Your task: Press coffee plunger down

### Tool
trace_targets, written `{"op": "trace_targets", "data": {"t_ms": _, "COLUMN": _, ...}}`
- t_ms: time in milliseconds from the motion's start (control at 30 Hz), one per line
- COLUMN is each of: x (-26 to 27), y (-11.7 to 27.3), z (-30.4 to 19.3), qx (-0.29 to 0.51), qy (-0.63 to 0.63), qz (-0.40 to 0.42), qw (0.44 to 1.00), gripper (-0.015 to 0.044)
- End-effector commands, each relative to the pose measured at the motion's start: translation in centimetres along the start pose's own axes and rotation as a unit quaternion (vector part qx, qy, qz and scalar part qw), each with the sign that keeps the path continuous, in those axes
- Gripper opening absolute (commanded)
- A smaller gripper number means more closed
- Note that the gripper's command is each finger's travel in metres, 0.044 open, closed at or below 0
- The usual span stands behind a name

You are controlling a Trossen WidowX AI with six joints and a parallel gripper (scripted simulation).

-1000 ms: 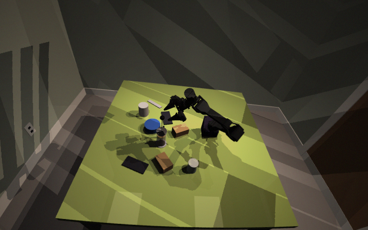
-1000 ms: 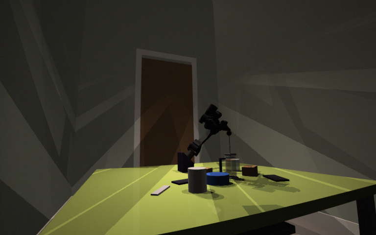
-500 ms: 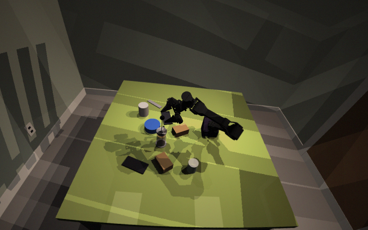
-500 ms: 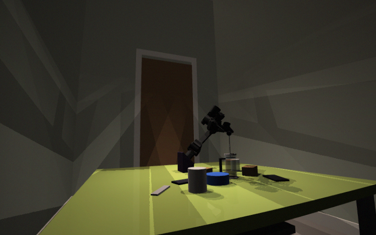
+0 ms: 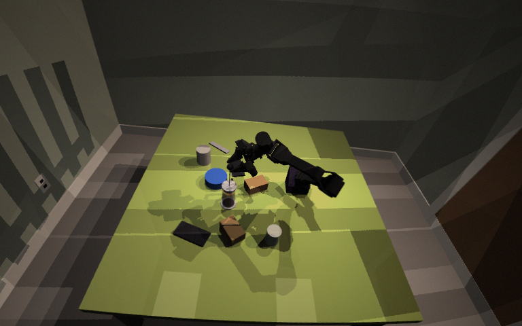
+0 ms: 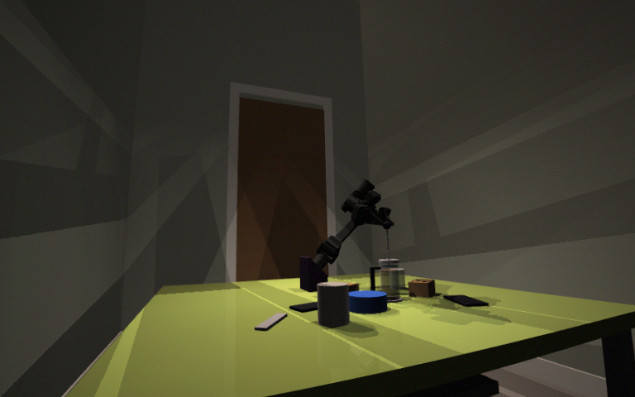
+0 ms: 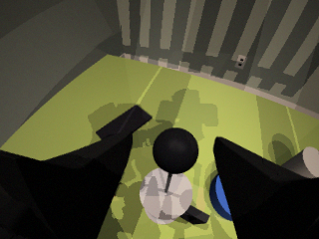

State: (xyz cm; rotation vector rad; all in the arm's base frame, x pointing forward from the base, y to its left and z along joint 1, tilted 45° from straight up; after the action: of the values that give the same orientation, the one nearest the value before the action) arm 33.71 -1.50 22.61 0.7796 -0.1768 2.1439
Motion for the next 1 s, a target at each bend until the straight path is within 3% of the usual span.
{"op": "trace_targets", "data": {"t_ms": 0, "x": -0.1, "y": 0.0, "z": 0.0, "qx": 0.000, "qy": -0.003, "qz": -0.002, "qw": 1.000, "gripper": 0.0177}}
{"op": "trace_targets", "data": {"t_ms": 200, "x": -0.1, "y": 0.0, "z": 0.0, "qx": 0.000, "qy": -0.003, "qz": -0.002, "qw": 1.000, "gripper": 0.0118}}
{"op": "trace_targets", "data": {"t_ms": 967, "x": -0.3, "y": -1.6, "z": -2.0, "qx": 0.001, "qy": -0.002, "qz": -0.003, "qw": 1.000, "gripper": 0.0116}}
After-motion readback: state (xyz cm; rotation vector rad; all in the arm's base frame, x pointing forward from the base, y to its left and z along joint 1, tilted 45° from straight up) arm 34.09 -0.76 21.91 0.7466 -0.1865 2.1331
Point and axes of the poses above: the point midway between the two fingers, 35 mm back from their tips, its own y axis back along the fingers, its own x axis across the jaws, z = x × y, the point moved 2 cm from there along y, back along the fingers, and after that the axes turned 5 degrees about y, right-handed, at the moved point
